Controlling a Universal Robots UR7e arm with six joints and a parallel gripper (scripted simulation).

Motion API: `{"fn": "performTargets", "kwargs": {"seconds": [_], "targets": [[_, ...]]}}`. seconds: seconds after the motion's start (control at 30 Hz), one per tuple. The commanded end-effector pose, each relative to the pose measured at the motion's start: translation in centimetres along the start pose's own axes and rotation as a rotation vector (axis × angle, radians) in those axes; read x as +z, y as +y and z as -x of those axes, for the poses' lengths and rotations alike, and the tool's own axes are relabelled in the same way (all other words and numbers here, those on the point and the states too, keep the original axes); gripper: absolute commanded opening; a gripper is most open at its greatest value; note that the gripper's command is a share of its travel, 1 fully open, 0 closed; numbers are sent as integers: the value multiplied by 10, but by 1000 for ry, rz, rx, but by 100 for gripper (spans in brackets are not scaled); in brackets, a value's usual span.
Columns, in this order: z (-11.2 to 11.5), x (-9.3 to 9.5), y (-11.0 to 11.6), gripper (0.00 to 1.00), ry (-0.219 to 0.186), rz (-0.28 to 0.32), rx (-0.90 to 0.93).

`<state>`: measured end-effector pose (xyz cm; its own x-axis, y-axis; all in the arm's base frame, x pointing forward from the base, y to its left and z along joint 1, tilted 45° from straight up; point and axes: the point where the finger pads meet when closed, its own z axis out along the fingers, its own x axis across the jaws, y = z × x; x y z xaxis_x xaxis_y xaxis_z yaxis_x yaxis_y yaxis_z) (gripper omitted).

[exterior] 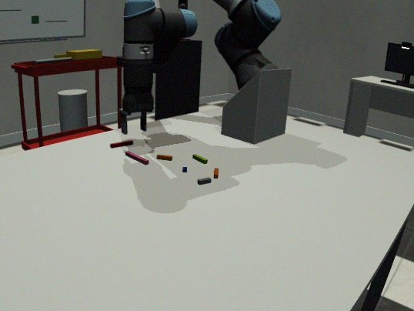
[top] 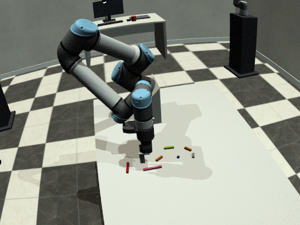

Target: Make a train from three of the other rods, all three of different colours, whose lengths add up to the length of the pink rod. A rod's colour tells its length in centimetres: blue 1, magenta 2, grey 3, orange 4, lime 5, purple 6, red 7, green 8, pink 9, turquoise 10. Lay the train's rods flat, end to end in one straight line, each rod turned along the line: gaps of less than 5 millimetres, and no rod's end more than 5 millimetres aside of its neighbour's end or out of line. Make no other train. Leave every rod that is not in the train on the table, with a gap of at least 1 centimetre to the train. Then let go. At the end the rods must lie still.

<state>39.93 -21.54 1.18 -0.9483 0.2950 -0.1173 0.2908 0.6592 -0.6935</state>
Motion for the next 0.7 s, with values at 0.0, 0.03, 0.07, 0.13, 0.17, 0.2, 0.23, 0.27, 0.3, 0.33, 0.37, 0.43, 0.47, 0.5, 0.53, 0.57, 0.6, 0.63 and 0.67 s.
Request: {"fn": "performTargets", "kwargs": {"seconds": [0.0,0.03,0.07,0.13,0.17,0.2,0.23,0.27,0.3,0.33,0.37,0.43,0.47,0.5,0.53,0.57,0.6,0.63,0.67], "targets": [[1,-1,8,100,-1,1,-131],[2,-1,10,100,-1,1,-175],[2,-1,13,100,-1,1,-217],[2,-1,17,100,-1,2,-284],[2,-1,19,100,-1,2,-320],[2,-1,22,100,-1,2,-355],[2,-2,24,100,-1,2,-391],[3,-2,26,100,-1,3,-426],[3,-2,28,100,-1,3,-462],[3,-2,31,100,-1,3,-497],[3,-2,33,100,-1,3,-532],[3,-2,38,100,-1,3,-603],[3,-2,38,100,-1,3,-603],[3,-2,38,100,-1,3,-603],[3,-2,41,100,-1,3,-654],[2,-3,45,100,-1,4,-705],[2,-3,48,100,-1,4,-748],[2,-3,50,100,-2,4,-778],[2,-3,53,100,-2,4,-814]]}}
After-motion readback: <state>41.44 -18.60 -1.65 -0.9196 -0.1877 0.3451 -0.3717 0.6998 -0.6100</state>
